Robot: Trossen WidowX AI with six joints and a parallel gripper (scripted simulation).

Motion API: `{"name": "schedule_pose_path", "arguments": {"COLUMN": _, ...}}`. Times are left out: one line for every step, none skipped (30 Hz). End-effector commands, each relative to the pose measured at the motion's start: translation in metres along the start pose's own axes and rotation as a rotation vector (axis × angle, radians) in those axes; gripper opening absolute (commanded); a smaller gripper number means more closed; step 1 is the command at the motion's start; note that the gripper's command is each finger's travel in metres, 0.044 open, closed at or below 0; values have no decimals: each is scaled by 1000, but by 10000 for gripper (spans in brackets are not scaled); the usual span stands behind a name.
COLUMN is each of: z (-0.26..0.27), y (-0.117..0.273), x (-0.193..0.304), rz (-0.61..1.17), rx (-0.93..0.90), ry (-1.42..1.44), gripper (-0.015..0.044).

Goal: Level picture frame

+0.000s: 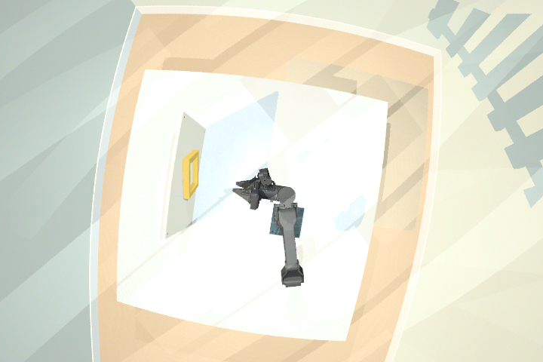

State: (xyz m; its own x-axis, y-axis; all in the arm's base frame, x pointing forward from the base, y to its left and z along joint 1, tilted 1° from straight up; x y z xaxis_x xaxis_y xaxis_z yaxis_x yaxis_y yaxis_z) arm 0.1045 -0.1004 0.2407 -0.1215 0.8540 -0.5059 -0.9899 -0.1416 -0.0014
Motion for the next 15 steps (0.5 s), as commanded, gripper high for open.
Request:
{"name": "schedule_pose_path", "arguments": {"z": 0, "y": 0, "x": 0, "rz": 2, "rx": -2, "ry": -2, "gripper": 260}}
{"name": "schedule_pose_path", "arguments": {"z": 0, "y": 0, "x": 0, "rz": 2, "rx": -2, "ry": -2, "gripper": 260}}
{"name": "schedule_pose_path", "arguments": {"z": 0, "y": 0, "x": 0, "rz": 2, "rx": -2, "ry": -2, "gripper": 260}}
{"name": "schedule_pose_path", "arguments": {"z": 0, "y": 0, "x": 0, "rz": 2, "rx": -2, "ry": -2, "gripper": 260}}
{"name": "schedule_pose_path", "arguments": {"z": 0, "y": 0, "x": 0, "rz": 2, "rx": -2, "ry": -2, "gripper": 260}}
{"name": "schedule_pose_path", "arguments": {"z": 0, "y": 0, "x": 0, "rz": 2, "rx": -2, "ry": -2, "gripper": 260}}
{"name": "schedule_pose_path", "arguments": {"z": 0, "y": 0, "x": 0, "rz": 2, "rx": -2, "ry": -2, "gripper": 260}}
{"name": "schedule_pose_path", "arguments": {"z": -1, "y": -1, "x": 0, "rz": 0, "rx": 0, "ry": 0, "gripper": 260}}
{"name": "schedule_pose_path", "arguments": {"z": -3, "y": -5, "x": -1, "rz": 0, "rx": 0, "ry": 0, "gripper": 260}}
{"name": "schedule_pose_path", "arguments": {"z": -6, "y": -11, "x": -2, "rz": 0, "rx": -1, "ry": 0, "gripper": 260}}
{"name": "schedule_pose_path", "arguments": {"z": -10, "y": -19, "x": -3, "rz": 0, "rx": -2, "ry": 0, "gripper": 260}}
{"name": "schedule_pose_path", "arguments": {"z": -14, "y": -26, "x": -3, "rz": 0, "rx": -2, "ry": 1, "gripper": 260}}
{"name": "schedule_pose_path", "arguments": {"z": -17, "y": -35, "x": -2, "rz": -1, "rx": -3, "ry": 0, "gripper": 260}}
{"name": "schedule_pose_path", "arguments": {"z": -21, "y": -43, "x": -1, "rz": -1, "rx": -4, "ry": 0, "gripper": 260}}
{"name": "schedule_pose_path", "arguments": {"z": -24, "y": -51, "x": 1, "rz": -1, "rx": -5, "ry": 0, "gripper": 260}}
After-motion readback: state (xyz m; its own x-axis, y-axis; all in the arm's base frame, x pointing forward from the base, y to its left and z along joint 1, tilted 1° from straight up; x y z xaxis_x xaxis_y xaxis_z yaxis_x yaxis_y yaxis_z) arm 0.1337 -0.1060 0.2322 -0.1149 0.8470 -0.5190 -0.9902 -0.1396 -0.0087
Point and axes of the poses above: the point midway between the two fingers, 35 mm back from their tips, its own y axis back along the fingers, its own z axis across the jaws, x = y × z, the point moved 9 cm from there along y, back along the fingers, and after that the axes turned 5 degrees about y, right-handed, at the moved point
